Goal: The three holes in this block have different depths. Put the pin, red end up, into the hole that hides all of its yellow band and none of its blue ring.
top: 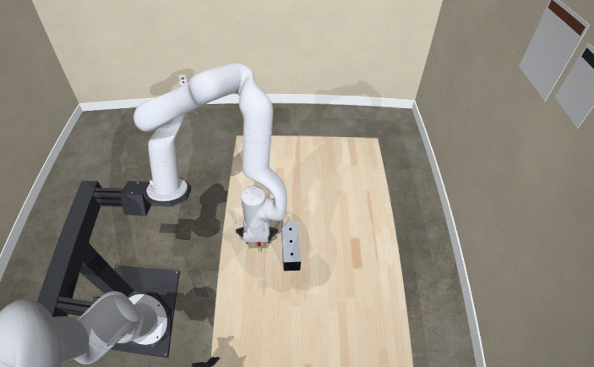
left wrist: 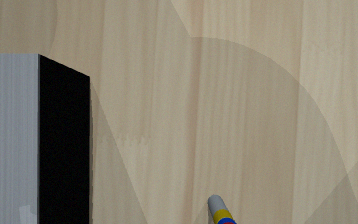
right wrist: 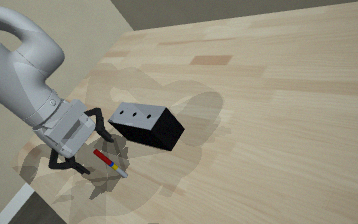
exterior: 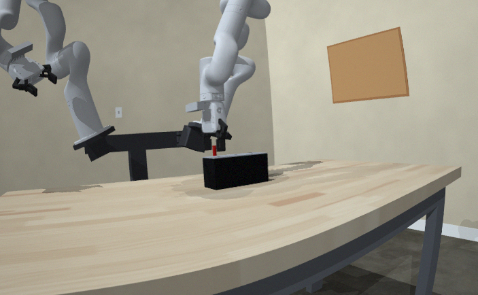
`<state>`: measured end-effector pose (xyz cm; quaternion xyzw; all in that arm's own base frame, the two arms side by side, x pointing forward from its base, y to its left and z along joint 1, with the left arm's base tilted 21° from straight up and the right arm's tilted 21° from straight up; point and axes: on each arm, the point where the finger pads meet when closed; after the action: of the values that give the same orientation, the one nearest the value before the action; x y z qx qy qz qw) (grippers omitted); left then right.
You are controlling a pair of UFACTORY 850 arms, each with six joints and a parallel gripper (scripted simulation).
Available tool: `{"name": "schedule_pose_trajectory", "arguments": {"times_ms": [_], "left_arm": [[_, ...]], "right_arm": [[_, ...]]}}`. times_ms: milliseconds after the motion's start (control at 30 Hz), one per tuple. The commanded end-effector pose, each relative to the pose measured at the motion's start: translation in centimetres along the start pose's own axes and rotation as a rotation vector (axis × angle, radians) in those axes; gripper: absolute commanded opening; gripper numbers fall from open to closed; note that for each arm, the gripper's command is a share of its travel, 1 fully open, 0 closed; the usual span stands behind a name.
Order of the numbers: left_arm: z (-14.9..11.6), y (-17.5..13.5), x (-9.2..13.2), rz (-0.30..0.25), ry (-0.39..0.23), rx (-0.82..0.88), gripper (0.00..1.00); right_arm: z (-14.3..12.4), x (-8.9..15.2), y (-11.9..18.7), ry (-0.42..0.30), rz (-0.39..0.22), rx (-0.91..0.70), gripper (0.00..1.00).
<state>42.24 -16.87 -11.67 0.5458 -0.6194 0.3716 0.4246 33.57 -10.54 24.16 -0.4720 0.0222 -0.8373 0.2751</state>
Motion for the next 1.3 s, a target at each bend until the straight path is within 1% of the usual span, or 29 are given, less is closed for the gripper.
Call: {"name": "schedule_pose_trajectory", "arguments": {"times_ms": [0, 367, 400, 1267], "left_arm": [[0.14, -0.34, -0.72, 0.012, 0.001, 0.001, 1.00], [0.14, -0.34, -0.72, 0.012, 0.001, 0.001, 1.00], [0.15, -0.36, -0.69, 0.012, 0.002, 0.002, 0.00], [0.15, -0.36, -0.69, 0.012, 0.002, 0.002, 0.00]], "right_arm": [[0.06, 0.04, 0.02, 0.001, -0.001, 0.001, 1.00], [0.06, 0.04, 0.02, 0.001, -0.001, 0.001, 1.00], [0.06, 0.04, 0.02, 0.001, -0.001, 0.001, 1.00], [0.06, 0.04, 0.02, 0.001, -0.001, 0.001, 1.00]]}}
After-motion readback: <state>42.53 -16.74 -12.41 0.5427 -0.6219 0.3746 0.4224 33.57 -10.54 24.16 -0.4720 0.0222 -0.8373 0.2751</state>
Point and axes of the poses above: on each arm, the point where the finger pads meet when closed, its own x axis back along the fingers, its own y axis across the jaws, z = x × y, and after that the axes turned 9 degrees about -x, right-handed
